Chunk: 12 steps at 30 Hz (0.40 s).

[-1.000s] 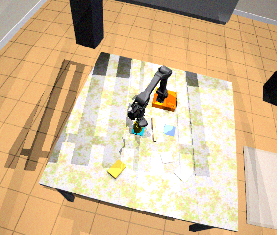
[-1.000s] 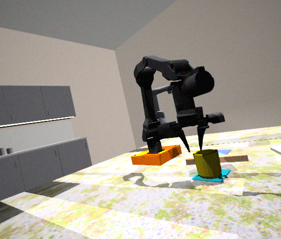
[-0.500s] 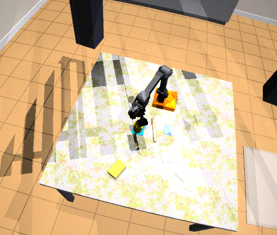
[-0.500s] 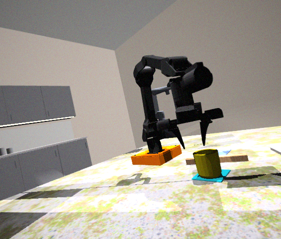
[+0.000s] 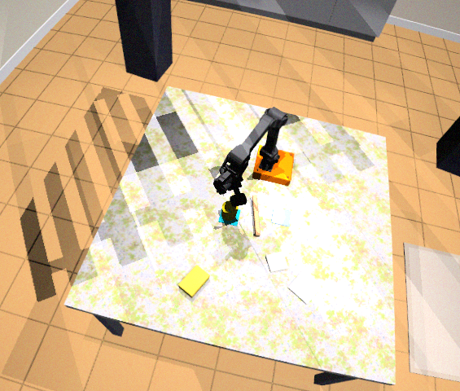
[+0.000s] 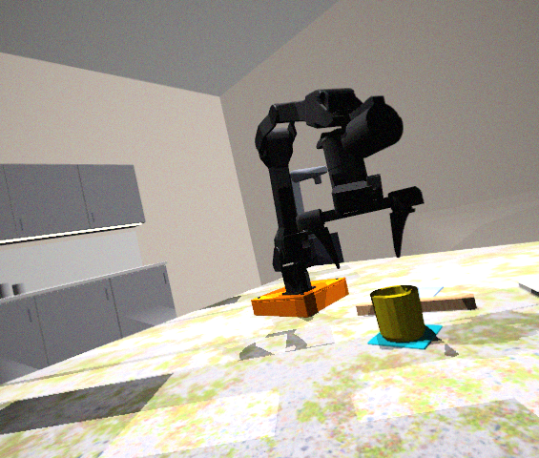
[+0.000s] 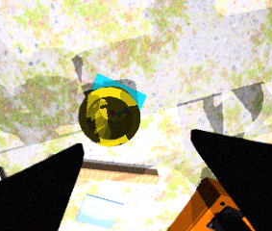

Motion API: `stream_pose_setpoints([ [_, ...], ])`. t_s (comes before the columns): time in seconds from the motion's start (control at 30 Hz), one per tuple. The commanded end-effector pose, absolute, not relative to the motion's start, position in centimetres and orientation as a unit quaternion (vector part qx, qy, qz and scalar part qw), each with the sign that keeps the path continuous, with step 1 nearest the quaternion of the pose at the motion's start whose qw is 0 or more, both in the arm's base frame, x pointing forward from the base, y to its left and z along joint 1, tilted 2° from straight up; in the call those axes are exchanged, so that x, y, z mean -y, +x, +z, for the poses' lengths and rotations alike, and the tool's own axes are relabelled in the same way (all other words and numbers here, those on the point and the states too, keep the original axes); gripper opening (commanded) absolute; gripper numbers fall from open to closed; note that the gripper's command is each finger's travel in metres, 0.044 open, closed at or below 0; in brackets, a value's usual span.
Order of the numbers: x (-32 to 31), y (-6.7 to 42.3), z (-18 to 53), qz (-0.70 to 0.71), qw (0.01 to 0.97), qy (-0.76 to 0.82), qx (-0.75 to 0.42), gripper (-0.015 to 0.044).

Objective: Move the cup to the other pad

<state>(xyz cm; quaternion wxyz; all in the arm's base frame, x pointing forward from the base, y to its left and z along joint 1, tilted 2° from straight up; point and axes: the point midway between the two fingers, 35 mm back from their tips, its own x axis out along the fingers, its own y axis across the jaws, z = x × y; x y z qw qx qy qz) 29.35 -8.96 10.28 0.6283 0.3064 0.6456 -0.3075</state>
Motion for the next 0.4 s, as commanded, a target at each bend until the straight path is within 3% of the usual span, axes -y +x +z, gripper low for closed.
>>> stream_pose_setpoints([
  [0.0, 9.0, 29.5, 11.7, -0.307, 0.631, 0.306, -0.644, 0.044],
  [0.37, 8.9, 29.3, 13.1, -0.307, 0.631, 0.306, -0.644, 0.044],
])
